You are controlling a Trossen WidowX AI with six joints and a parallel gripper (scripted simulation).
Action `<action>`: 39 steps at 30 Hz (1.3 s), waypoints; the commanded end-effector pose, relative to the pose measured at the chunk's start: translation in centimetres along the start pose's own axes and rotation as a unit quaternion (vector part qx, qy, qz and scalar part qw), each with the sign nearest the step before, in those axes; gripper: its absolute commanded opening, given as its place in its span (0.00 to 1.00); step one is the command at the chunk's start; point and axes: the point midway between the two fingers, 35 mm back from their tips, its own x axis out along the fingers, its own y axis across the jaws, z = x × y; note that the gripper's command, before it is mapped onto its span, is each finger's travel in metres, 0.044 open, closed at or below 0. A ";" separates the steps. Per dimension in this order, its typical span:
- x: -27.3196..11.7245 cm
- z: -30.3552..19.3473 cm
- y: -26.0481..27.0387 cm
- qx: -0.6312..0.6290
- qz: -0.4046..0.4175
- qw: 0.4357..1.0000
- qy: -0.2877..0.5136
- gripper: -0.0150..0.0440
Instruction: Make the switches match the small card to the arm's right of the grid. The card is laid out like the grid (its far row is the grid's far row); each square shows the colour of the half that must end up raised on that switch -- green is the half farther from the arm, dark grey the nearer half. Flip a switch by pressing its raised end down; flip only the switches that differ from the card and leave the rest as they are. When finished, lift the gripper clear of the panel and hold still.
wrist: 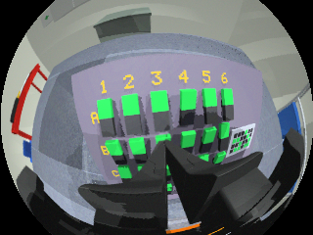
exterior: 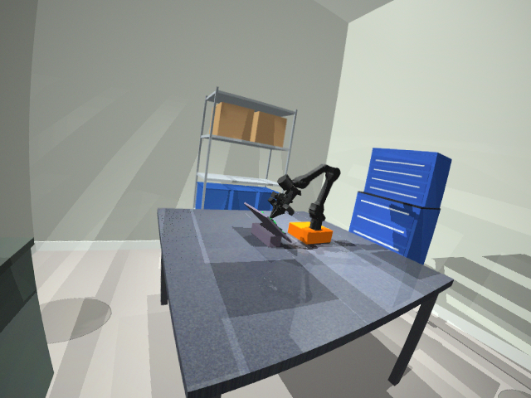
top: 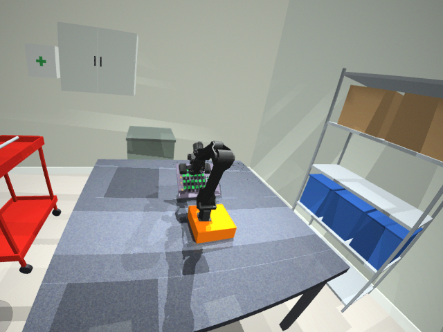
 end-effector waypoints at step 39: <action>0.4 -0.1 0.0 0.002 -0.001 1.000 0.001 0.25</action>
